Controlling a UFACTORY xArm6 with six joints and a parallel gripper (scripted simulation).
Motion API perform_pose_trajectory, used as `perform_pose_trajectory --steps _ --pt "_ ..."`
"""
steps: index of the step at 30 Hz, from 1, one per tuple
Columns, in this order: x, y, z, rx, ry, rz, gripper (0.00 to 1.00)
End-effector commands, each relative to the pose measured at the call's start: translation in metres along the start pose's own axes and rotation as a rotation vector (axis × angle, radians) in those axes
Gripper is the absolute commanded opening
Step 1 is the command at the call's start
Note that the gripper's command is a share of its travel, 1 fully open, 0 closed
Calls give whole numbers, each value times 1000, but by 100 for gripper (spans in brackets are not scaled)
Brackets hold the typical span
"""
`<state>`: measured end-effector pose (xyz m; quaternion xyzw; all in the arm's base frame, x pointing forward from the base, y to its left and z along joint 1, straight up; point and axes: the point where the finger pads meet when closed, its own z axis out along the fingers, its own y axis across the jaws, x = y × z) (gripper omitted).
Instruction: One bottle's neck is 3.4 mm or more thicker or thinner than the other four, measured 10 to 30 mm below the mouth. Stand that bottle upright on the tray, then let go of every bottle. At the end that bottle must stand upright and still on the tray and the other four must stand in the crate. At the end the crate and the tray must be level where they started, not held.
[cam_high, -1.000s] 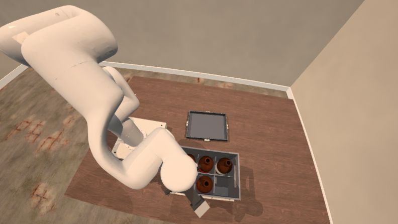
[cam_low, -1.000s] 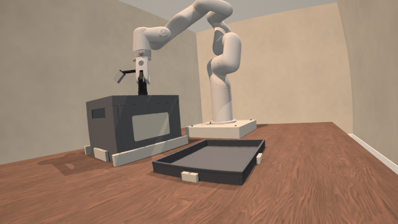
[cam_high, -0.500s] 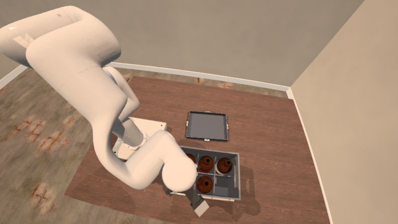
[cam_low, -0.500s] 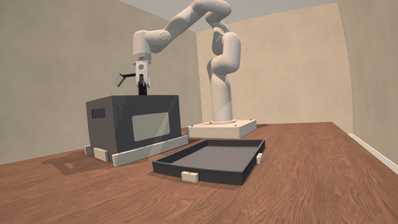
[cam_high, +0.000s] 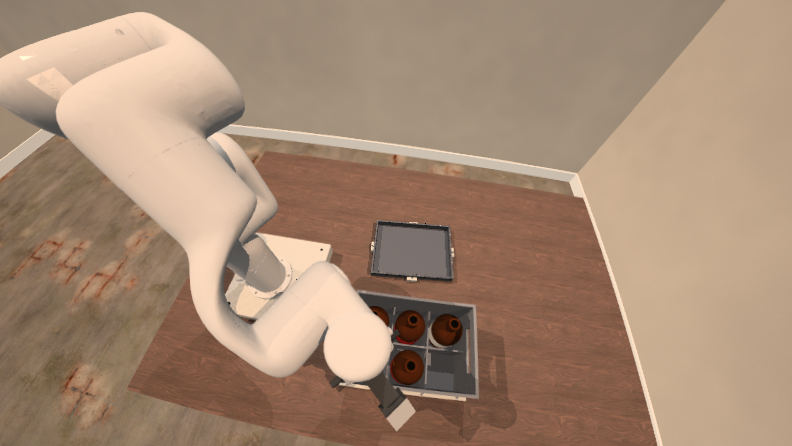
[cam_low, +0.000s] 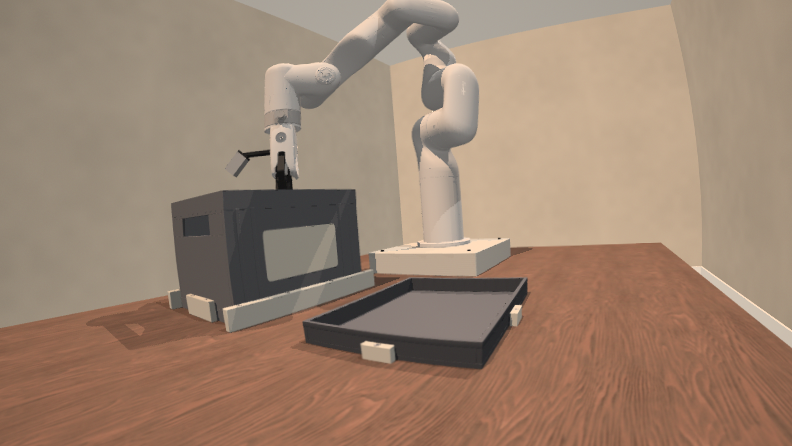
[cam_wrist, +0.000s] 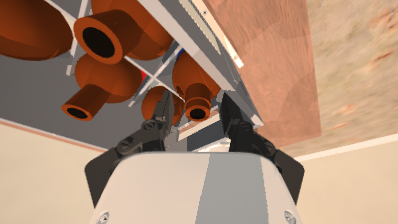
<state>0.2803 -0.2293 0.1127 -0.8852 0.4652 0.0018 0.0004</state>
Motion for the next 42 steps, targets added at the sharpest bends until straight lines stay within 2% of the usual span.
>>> perform_pose_trajectory --steps 1,15,16,42 --pt "1 0 -1 1 4 0 65" --pt "1 0 -1 1 4 0 65" --pt "1 0 -1 1 4 0 0" --pt "1 0 -1 1 4 0 0"
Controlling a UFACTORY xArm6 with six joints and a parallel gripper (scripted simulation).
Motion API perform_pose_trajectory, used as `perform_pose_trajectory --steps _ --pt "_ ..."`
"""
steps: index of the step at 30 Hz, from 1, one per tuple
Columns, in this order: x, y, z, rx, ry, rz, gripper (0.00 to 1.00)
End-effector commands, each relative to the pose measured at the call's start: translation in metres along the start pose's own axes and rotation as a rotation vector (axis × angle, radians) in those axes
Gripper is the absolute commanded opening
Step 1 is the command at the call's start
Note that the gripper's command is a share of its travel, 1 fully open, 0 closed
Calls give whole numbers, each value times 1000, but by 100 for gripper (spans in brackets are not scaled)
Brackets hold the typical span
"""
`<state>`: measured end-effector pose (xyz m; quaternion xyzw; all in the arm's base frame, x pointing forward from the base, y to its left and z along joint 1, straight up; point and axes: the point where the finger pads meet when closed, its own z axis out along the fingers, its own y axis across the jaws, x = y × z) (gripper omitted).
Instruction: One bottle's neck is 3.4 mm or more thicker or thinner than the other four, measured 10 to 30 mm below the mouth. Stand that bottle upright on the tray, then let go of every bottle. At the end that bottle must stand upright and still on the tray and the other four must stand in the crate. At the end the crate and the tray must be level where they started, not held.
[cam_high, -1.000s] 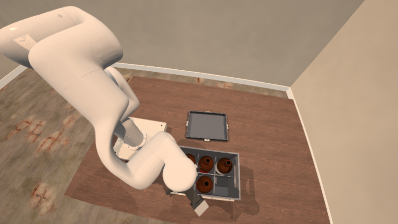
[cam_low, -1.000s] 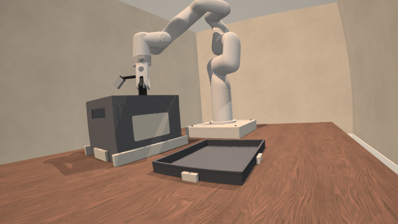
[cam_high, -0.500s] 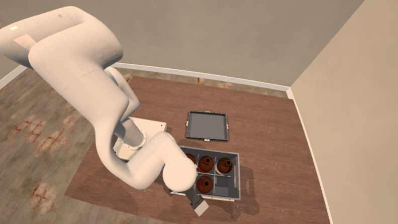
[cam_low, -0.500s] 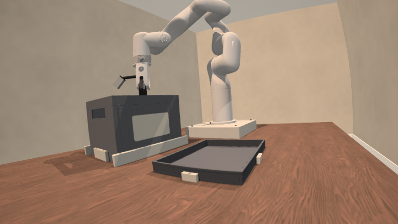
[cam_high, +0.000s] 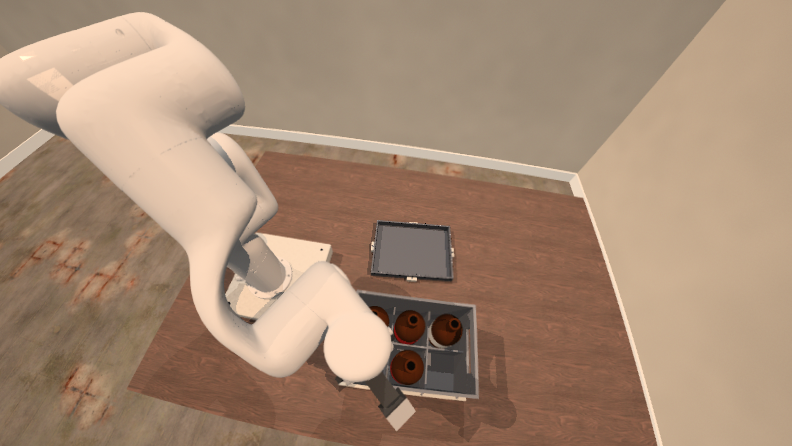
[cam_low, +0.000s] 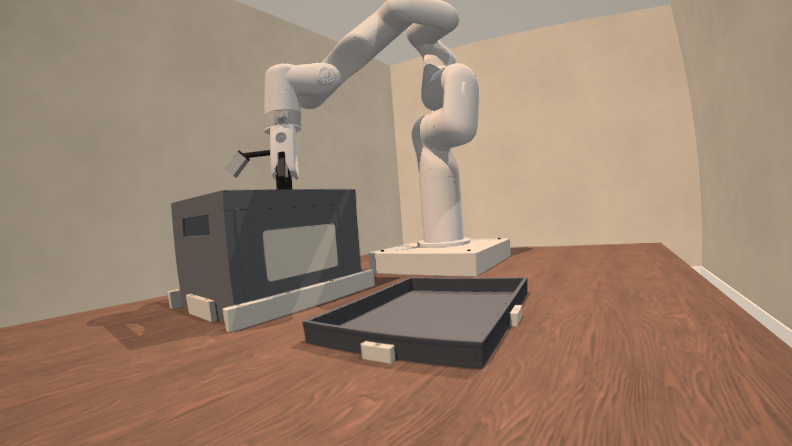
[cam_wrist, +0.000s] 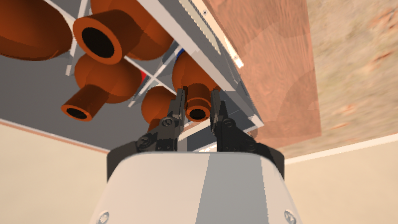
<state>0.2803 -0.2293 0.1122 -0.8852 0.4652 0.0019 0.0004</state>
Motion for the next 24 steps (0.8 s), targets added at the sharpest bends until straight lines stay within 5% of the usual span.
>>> perform_pose_trajectory --steps 1,16,17,24 --pt "1 0 -1 1 4 0 0" --pt "1 0 -1 1 4 0 0" --pt "1 0 -1 1 4 0 65" --pt "1 0 -1 1 4 0 65"
